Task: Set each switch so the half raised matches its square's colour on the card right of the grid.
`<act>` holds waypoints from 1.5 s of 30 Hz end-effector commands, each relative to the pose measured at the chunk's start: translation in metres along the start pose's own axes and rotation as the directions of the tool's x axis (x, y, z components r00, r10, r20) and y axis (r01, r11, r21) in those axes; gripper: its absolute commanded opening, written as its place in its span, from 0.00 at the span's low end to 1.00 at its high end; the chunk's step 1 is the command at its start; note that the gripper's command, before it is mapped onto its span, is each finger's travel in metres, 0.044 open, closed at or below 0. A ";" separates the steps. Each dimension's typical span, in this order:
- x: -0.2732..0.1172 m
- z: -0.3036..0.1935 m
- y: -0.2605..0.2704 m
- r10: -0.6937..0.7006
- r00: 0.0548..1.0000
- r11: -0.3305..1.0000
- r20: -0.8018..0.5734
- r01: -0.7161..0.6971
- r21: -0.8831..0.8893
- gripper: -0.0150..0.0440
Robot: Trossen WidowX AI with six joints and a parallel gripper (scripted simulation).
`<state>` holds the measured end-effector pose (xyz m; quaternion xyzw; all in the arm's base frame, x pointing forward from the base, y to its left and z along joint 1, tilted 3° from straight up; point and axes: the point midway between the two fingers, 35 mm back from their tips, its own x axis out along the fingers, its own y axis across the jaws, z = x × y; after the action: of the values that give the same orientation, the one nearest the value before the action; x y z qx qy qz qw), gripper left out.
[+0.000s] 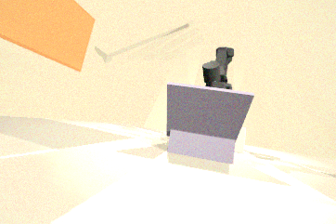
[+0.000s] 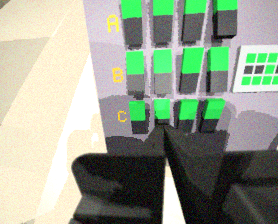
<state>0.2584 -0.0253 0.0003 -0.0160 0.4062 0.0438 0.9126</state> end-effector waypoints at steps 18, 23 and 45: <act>0.003 -0.002 0.000 -0.003 1.000 1.000 -0.005 0.003 0.005 0.25; -0.012 0.003 -0.002 -0.001 1.000 1.000 -0.009 0.001 0.001 0.25; -0.068 0.051 -0.012 -0.004 0.999 1.000 -0.031 0.004 0.004 0.25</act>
<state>0.2520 -0.0377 0.0860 -0.0190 0.4143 0.0416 0.9090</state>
